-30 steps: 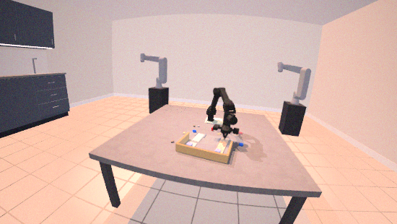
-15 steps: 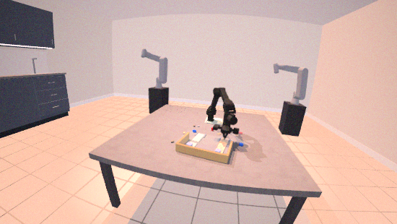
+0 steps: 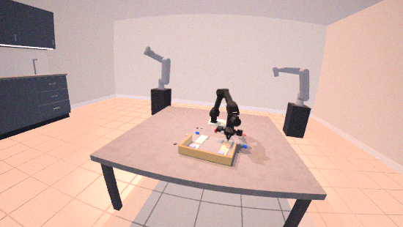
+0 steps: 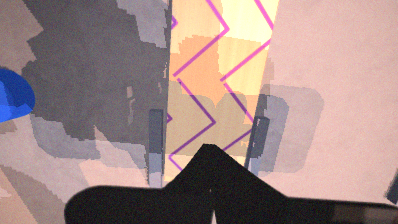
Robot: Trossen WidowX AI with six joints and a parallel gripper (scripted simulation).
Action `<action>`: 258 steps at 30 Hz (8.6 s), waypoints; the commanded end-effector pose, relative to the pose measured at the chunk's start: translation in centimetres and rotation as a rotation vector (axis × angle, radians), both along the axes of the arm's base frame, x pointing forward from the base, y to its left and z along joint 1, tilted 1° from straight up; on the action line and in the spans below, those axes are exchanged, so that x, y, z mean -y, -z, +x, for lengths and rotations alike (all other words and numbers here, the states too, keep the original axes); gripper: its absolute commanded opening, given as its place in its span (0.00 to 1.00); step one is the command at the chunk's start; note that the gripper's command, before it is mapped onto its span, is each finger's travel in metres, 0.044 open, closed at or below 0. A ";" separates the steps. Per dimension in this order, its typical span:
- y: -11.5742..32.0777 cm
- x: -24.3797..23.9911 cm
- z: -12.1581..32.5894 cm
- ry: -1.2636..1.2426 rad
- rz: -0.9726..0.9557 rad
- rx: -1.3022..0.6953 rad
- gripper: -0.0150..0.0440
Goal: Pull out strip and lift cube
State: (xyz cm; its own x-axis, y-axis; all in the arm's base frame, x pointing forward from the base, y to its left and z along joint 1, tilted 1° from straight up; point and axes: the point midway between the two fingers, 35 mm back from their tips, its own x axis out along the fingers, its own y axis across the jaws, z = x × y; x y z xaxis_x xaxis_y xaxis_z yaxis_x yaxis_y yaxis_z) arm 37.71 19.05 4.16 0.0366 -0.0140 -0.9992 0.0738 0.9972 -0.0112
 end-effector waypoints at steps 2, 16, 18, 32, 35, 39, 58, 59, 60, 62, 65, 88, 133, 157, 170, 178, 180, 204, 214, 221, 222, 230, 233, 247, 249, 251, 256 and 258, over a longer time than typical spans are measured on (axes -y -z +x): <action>0.2 -0.1 0.0 0.006 0.006 0.000 0.25; 0.3 -0.1 0.1 0.006 0.006 0.000 0.25; 0.3 -0.1 0.1 0.006 0.006 0.000 0.25; 0.5 -0.2 0.2 0.006 0.007 0.000 0.25; 0.5 -0.2 0.2 0.006 0.007 0.000 0.25; 0.5 -0.2 0.1 0.006 0.007 0.000 0.25; 0.8 -0.2 -2.9 0.006 0.007 -0.002 0.25; 0.8 -0.2 -3.0 0.006 0.007 -0.003 0.25; 0.8 -0.3 -3.2 0.006 0.007 -0.003 0.25; 0.8 -0.3 -3.5 0.006 0.007 -0.003 0.25; 0.8 -0.3 -3.9 0.006 0.007 -0.003 0.25; 1.1 -0.5 -7.4 0.006 0.007 -0.007 0.25; 1.4 -0.9 -14.3 0.006 0.008 -0.013 0.25; 1.5 -1.1 -17.9 0.006 0.008 -0.016 0.25; -3.3 -1.6 -17.5 0.006 0.008 -0.016 0.25; -3.3 -1.5 -15.4 0.087 0.011 -0.013 0.43; -3.4 -1.4 -14.6 0.092 0.011 -0.012 0.52; -4.7 -0.8 -6.0 0.092 0.010 -0.004 1.00; -5.3 -0.6 -2.4 0.092 0.010 -0.001 1.00; -5.7 -0.3 0.2 0.092 0.010 0.001 1.00; -5.8 -0.3 0.5 0.092 0.010 0.002 1.00; -6.3 0.0 3.2 0.092 0.010 0.004 1.00; -6.4 0.1 3.9 0.092 0.010 0.005 1.00; -4.4 0.1 4.1 0.092 0.010 0.005 0.68; -4.0 0.1 4.1 0.092 0.010 0.005 0.68; -3.7 0.1 4.1 0.092 0.010 0.005 0.68; -2.9 0.1 4.1 0.092 0.010 0.005 0.68; -2.6 0.1 4.1 0.092 0.010 0.005 0.68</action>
